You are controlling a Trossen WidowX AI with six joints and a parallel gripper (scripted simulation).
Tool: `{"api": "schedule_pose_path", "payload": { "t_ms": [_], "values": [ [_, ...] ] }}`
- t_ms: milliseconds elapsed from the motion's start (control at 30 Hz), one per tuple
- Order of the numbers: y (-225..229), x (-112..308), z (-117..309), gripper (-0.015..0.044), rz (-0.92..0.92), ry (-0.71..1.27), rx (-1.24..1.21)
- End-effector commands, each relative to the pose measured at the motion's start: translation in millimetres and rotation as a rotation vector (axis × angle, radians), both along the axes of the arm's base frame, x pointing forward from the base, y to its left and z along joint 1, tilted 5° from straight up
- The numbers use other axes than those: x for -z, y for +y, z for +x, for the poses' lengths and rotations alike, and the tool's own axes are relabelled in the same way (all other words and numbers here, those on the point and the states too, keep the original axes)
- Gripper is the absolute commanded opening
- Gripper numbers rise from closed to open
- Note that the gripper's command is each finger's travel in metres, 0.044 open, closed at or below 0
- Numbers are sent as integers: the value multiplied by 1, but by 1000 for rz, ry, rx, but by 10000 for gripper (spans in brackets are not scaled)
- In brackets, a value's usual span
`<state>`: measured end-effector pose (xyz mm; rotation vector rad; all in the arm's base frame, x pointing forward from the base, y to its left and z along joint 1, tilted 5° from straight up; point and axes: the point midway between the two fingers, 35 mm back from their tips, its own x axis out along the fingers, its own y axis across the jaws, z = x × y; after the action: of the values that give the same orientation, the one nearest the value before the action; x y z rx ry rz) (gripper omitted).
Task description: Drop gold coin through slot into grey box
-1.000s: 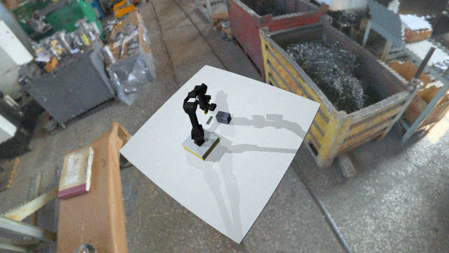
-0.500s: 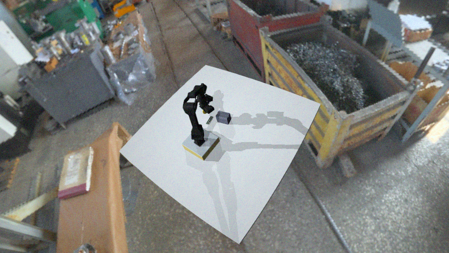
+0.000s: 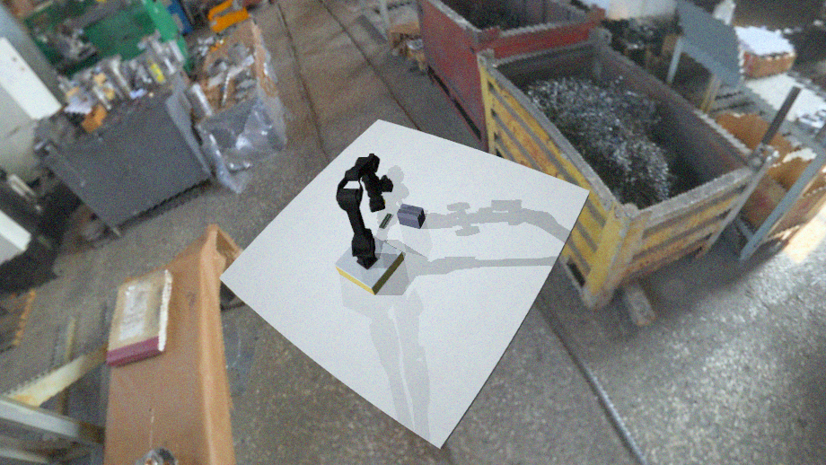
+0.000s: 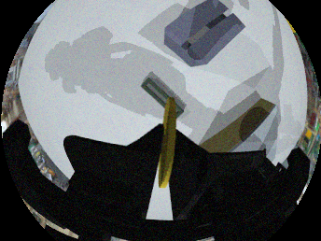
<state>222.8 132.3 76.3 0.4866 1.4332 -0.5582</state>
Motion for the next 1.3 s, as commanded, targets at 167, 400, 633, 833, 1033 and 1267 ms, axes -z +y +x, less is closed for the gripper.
{"api": "schedule_pose_path", "payload": {
  "t_ms": [167, 400, 633, 833, 1033, 1267],
  "values": [
    [1, 0, -3, 0, 17, -14, 292],
    [1, 0, -4, 0, 28, -29, 531],
    [1, 0, -5, 0, 32, -35, 616],
    [-6, 0, 3, 0, 34, -38, 614],
    [-16, -2, 13, 0, 34, -40, 612],
    [-29, -3, 25, 0, 34, -41, 614]
  ]
}}
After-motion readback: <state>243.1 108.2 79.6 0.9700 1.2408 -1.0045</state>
